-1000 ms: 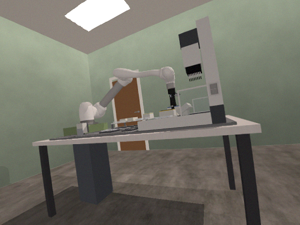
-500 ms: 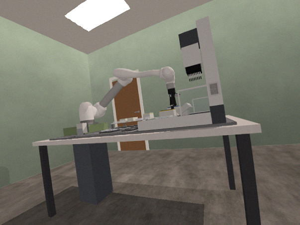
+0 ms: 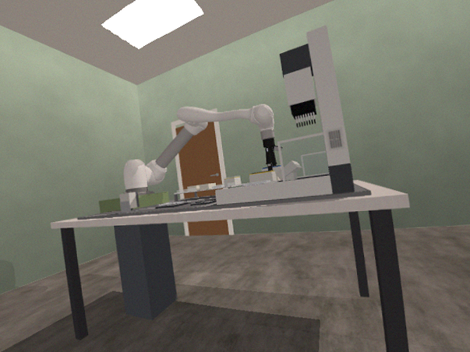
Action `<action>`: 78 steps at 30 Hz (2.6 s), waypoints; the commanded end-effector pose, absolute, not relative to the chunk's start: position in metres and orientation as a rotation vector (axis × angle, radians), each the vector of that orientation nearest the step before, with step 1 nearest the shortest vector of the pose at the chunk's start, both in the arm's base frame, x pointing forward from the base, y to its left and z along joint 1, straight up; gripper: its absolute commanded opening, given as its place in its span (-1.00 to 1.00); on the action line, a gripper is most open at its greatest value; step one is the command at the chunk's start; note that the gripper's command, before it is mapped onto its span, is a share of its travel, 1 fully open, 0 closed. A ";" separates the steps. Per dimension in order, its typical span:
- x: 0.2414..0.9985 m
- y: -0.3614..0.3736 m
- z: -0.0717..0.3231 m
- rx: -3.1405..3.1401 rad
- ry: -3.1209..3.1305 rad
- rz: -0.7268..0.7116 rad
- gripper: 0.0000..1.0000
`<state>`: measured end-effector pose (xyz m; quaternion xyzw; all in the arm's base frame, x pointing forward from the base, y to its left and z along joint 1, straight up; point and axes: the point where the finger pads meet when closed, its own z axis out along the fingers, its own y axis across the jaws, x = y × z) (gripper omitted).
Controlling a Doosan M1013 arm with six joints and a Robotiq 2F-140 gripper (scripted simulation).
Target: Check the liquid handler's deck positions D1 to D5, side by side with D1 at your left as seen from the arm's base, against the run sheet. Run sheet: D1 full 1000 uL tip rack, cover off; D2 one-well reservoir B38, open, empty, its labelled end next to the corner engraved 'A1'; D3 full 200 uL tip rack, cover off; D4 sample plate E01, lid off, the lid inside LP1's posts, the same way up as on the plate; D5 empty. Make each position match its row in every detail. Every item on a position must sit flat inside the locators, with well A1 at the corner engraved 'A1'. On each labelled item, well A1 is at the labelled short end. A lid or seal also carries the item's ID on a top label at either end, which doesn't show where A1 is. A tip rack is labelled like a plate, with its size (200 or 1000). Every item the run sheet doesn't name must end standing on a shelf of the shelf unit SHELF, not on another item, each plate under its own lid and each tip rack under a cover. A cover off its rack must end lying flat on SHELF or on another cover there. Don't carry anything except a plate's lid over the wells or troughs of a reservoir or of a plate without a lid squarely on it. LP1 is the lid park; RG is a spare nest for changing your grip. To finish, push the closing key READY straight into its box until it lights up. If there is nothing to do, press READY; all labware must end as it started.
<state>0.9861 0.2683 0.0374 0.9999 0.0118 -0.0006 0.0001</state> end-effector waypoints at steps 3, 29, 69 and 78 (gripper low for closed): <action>0.987 0.268 0.039 3.141 0.037 0.001 0.59; 0.987 0.268 0.058 3.141 0.037 0.002 0.59; 0.986 0.268 0.116 3.141 0.037 0.002 0.59; 0.986 0.268 0.129 3.141 0.037 0.002 0.59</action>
